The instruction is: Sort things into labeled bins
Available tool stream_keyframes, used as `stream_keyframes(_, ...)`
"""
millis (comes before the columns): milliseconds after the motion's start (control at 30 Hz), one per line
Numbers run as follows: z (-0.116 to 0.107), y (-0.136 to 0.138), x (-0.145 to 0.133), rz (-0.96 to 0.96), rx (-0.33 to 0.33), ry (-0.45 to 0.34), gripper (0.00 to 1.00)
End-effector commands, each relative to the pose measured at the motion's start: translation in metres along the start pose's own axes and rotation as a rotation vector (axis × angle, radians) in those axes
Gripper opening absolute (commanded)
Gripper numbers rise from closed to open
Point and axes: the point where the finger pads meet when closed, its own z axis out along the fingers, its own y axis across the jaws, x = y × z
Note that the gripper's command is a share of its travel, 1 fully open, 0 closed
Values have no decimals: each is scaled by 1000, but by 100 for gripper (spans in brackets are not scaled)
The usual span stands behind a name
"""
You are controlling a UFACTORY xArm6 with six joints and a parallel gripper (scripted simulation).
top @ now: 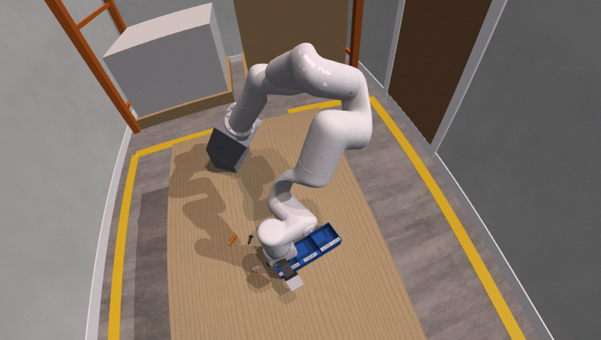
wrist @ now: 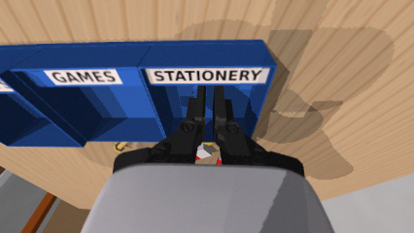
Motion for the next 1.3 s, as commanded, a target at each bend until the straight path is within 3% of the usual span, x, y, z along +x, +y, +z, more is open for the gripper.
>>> stream_keyframes(0, -1, 0, 1, 0, -1, 3, 7)
stream_keyframes(867, -26, 0, 1, 0, -1, 3, 7)
stream_keyframes(1133, -58, 0, 1, -1, -1, 3, 7)
stream_keyframes(1267, -60, -5, 1, -1, -1, 3, 7)
